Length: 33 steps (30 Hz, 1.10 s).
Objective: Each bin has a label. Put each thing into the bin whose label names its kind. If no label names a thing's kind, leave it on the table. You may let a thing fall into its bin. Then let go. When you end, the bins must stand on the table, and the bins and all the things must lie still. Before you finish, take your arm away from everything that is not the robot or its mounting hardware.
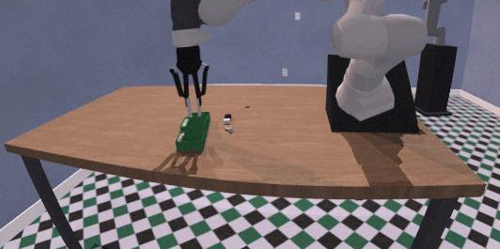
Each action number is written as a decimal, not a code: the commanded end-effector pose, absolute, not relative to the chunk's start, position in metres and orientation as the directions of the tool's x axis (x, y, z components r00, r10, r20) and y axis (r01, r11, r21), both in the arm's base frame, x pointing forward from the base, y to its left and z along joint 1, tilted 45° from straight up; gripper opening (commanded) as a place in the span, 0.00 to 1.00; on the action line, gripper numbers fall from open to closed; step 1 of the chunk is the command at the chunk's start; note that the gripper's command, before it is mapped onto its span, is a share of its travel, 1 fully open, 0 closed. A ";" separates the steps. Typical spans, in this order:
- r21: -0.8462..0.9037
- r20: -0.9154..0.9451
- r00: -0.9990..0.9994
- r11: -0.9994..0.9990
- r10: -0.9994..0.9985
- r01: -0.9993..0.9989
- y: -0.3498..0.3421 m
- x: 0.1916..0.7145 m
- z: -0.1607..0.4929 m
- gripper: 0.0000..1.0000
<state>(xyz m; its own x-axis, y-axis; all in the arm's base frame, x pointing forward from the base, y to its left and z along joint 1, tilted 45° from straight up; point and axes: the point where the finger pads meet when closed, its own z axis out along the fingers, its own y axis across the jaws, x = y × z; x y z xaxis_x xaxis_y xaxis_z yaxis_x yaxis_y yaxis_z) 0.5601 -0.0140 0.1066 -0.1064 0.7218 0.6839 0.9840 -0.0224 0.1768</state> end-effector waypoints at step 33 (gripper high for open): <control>0.124 0.697 -0.030 -0.078 0.716 0.989 -0.093 0.461 0.020 0.23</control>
